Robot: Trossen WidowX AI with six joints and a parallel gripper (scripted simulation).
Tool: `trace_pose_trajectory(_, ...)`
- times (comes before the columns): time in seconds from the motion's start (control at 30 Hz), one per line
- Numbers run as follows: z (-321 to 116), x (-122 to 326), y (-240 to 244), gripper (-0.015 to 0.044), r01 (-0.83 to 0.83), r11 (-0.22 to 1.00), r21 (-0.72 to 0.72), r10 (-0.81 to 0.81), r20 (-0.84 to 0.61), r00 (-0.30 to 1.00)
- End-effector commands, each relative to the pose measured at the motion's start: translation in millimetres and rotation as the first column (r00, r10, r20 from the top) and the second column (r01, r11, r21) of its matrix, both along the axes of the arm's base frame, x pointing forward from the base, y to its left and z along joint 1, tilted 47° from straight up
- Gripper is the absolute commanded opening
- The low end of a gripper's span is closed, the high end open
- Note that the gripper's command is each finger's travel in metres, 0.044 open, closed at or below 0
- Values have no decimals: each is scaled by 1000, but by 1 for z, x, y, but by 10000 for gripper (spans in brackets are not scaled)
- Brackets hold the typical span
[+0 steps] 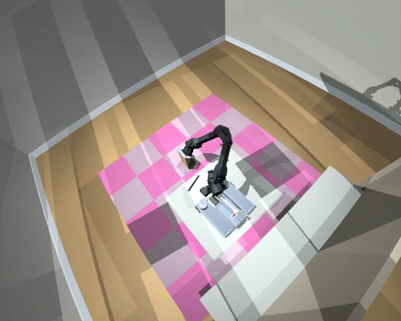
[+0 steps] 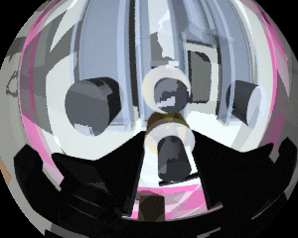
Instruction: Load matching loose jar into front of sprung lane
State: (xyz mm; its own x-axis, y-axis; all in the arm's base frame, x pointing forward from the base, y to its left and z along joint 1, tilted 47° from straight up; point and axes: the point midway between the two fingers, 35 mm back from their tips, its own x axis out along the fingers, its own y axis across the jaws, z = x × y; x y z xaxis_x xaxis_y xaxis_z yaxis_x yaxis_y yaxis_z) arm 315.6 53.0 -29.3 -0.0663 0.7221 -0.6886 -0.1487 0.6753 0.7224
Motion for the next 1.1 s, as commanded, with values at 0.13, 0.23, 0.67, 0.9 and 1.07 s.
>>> trace_pose_trajectory(0.13,5,13,0,0,7,1000,8,-8,29,1000)
trace_pose_trajectory(0.23,6,14,0,0,7,1000,8,-8,29,1000)
trace_pose_trajectory(0.67,8,20,0,0,7,1000,8,-8,30,1000)
trace_pose_trajectory(0.9,9,23,0,0,7,1000,8,-8,30,1000)
trace_pose_trajectory(1.07,9,23,0,0,7,1000,8,-8,30,1000)
